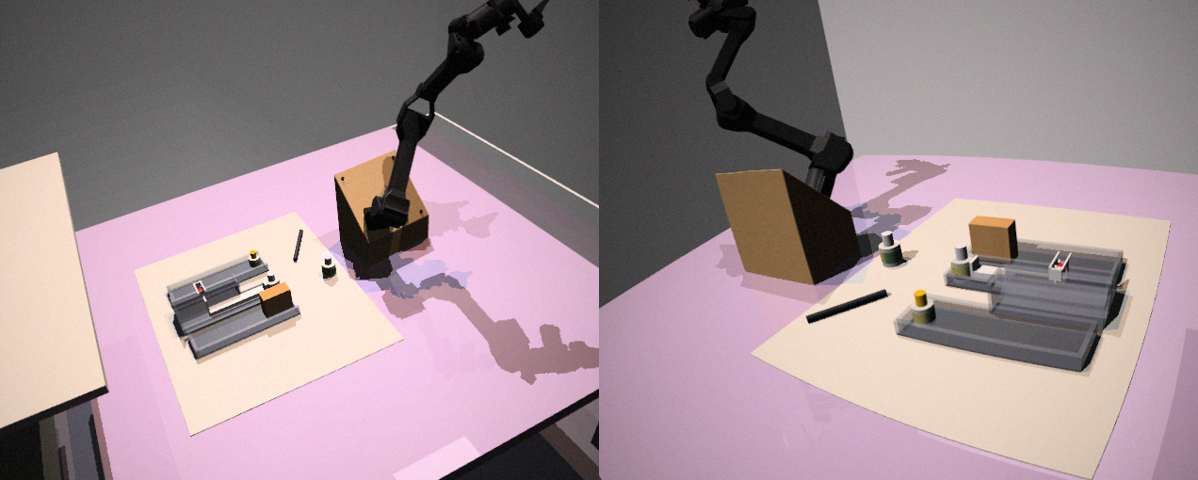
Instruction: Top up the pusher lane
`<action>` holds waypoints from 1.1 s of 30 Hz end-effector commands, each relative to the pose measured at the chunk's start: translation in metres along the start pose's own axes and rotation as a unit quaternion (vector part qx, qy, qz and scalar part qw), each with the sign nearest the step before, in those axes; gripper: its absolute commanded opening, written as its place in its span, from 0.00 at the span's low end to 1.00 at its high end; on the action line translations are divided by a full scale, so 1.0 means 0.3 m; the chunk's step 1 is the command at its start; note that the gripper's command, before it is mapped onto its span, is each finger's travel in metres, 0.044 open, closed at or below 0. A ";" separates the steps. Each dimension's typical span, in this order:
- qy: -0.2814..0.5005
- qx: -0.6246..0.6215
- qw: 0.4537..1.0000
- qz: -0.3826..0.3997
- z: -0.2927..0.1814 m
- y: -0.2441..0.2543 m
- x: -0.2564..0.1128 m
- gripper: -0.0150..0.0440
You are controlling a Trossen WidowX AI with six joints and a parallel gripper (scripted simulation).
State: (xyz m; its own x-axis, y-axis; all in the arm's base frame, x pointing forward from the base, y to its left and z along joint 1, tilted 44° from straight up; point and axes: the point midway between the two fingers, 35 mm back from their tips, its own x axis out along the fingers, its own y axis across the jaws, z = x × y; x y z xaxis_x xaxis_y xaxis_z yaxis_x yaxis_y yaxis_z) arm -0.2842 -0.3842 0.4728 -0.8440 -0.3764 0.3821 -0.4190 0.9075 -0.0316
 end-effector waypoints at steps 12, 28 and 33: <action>0.176 0.046 0.980 0.078 -0.427 0.350 -0.093 1.00; 0.465 0.123 0.852 0.207 -0.956 0.860 -0.610 1.00; 0.551 0.133 0.787 0.242 -1.060 0.963 -0.859 1.00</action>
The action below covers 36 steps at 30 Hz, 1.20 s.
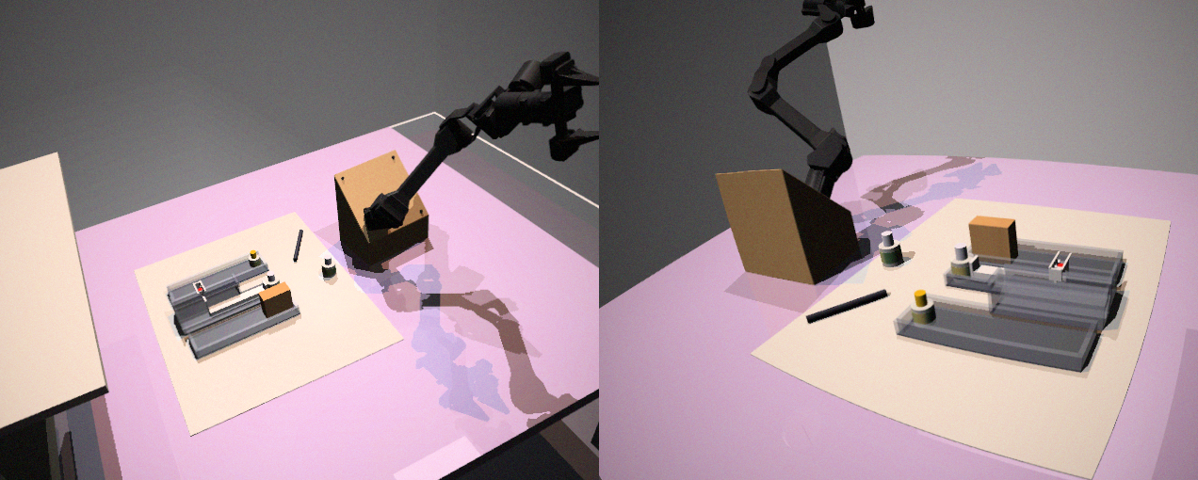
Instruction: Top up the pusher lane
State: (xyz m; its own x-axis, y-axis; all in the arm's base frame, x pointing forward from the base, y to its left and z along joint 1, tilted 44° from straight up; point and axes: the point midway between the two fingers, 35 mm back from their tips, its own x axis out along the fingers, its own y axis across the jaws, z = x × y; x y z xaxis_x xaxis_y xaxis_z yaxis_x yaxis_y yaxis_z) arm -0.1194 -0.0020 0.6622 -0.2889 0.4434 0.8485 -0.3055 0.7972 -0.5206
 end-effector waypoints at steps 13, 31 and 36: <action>0.352 0.067 0.929 0.095 -0.859 0.294 -0.195 1.00; 0.707 0.200 0.672 0.089 -1.409 0.482 -1.025 1.00; 0.781 0.244 0.569 0.079 -1.423 0.530 -1.307 1.00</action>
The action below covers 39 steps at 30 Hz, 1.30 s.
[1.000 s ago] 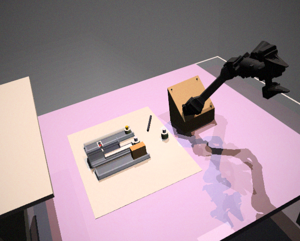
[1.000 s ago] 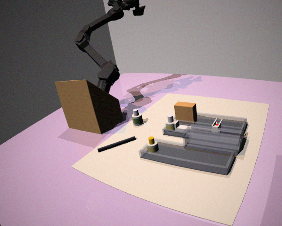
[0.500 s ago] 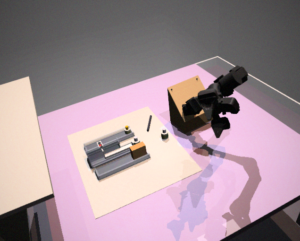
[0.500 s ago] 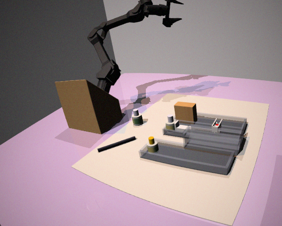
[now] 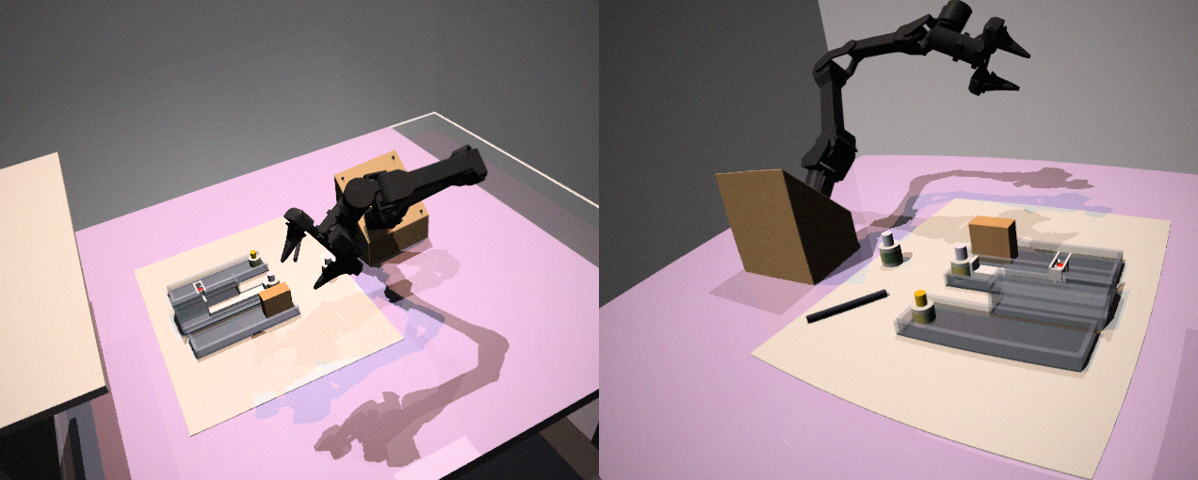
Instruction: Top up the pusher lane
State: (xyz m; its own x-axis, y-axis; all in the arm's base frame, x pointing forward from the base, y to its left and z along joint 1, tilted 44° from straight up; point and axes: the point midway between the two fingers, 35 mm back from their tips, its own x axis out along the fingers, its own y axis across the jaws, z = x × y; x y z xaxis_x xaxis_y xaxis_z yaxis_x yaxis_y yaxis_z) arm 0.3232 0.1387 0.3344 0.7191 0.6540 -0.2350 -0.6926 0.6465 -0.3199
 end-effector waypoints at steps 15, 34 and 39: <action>0.375 0.323 0.861 0.115 -0.931 0.182 -0.132 1.00; 0.464 0.544 0.667 0.209 -1.121 0.510 -0.343 1.00; 0.463 0.545 0.667 0.210 -1.143 0.557 -0.314 1.00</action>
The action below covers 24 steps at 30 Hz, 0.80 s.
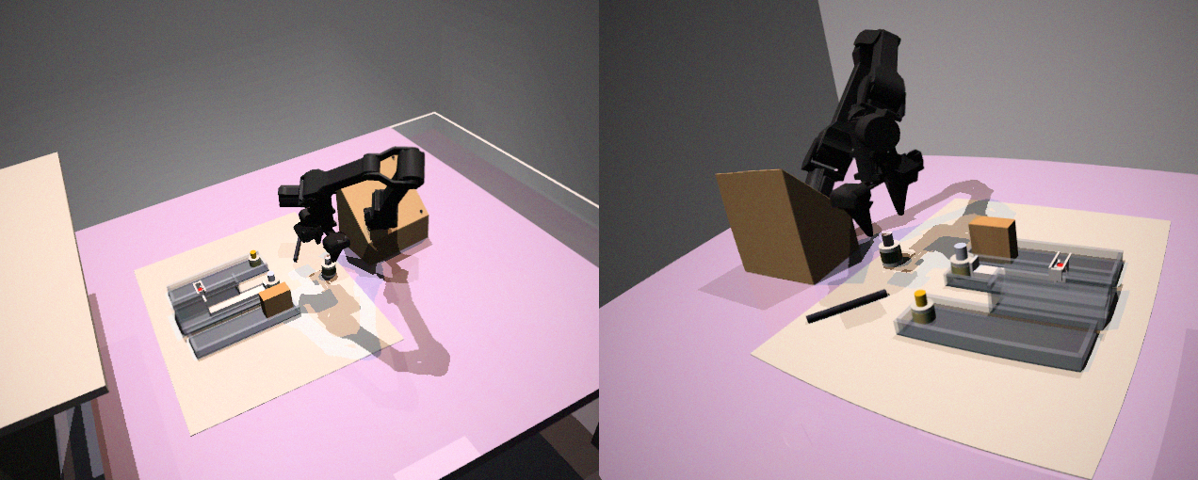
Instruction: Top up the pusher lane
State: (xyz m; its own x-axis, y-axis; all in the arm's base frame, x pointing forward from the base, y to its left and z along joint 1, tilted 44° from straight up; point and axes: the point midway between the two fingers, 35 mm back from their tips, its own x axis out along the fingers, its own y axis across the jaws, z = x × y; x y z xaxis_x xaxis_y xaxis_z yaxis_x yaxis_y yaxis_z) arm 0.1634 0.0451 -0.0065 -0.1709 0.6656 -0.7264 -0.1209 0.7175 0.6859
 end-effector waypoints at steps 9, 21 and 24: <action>0.001 0.004 1.000 0.004 -0.012 -0.001 0.077 1.00; 0.001 0.004 1.000 0.003 -0.010 -0.001 0.127 1.00; 0.001 0.004 1.000 0.004 -0.011 -0.001 0.142 1.00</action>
State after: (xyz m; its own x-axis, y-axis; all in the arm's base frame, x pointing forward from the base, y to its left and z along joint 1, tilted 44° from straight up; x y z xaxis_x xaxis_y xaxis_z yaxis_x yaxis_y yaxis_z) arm 0.1584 0.0683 -0.0337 -0.1637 0.6671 -0.7268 -0.1213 0.7175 0.6859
